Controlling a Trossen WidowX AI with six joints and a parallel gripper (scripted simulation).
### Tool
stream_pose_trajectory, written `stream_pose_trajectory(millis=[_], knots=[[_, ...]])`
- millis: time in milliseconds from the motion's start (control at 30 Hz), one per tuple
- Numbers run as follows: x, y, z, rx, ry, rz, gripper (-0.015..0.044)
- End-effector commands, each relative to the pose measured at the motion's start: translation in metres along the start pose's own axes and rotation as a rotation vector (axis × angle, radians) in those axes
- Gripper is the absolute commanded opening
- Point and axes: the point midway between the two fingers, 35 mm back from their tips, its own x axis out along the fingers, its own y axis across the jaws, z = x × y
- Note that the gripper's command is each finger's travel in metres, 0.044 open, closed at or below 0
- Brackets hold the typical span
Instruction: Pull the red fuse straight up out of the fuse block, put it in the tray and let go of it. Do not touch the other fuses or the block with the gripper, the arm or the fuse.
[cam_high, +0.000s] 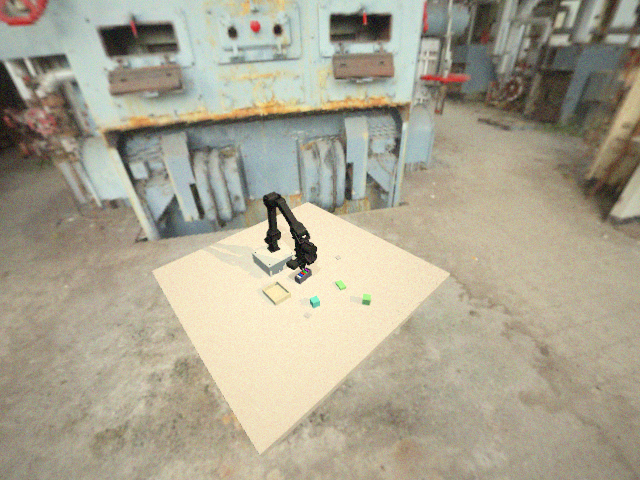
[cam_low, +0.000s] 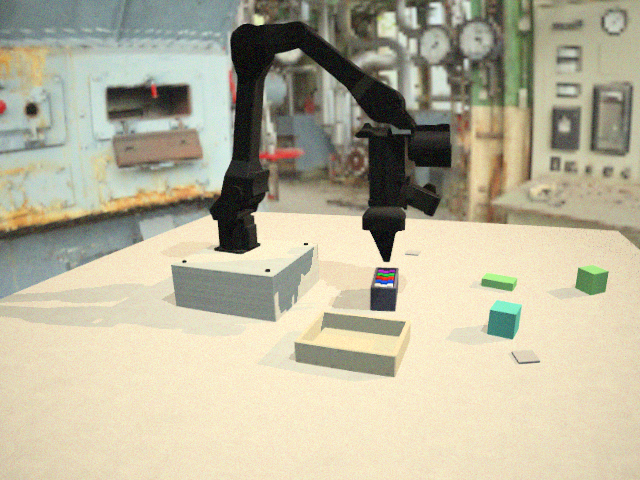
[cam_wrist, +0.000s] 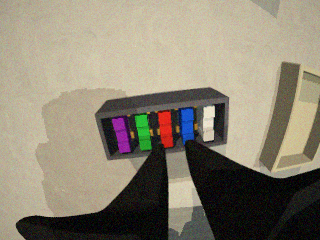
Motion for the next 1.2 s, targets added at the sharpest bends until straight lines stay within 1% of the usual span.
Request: stream_pose_trajectory(millis=[0, 733, 1167], knots=[[0.005, 0.001, -0.001, -0.001, 0.004, 0.004, 0.0061], [0.026, 0.002, -0.003, -0.001, 0.004, 0.004, 0.0061], [0.027, 0.002, -0.003, -0.001, 0.004, 0.004, 0.0061]])
